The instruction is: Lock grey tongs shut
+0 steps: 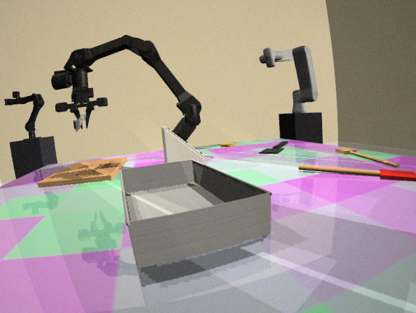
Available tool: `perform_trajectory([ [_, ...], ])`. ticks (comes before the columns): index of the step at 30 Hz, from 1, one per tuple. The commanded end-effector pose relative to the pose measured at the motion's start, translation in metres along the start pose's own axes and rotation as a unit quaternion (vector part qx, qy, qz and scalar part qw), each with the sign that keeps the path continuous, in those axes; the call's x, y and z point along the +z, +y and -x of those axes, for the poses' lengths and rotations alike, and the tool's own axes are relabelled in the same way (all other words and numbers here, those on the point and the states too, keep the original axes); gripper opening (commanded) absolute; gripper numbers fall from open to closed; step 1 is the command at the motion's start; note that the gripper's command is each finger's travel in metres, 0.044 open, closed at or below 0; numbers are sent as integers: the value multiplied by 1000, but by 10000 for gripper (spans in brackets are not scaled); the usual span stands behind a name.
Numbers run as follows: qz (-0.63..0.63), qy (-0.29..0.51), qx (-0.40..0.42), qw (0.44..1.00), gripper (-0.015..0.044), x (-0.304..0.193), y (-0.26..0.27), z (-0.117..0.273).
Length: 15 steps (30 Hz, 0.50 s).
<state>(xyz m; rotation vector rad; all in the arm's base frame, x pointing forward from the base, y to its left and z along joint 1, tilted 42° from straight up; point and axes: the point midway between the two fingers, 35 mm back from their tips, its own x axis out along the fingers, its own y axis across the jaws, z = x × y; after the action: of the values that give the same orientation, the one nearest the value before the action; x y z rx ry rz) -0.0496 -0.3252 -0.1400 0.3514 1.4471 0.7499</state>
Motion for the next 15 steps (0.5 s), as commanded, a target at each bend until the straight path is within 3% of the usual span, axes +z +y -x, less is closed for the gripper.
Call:
perform_trajectory([
  [1,2,-3,-5,1000,-150,0,-2,2],
  [15,2,-3,-5,1000,-150,-1,-5,-19],
])
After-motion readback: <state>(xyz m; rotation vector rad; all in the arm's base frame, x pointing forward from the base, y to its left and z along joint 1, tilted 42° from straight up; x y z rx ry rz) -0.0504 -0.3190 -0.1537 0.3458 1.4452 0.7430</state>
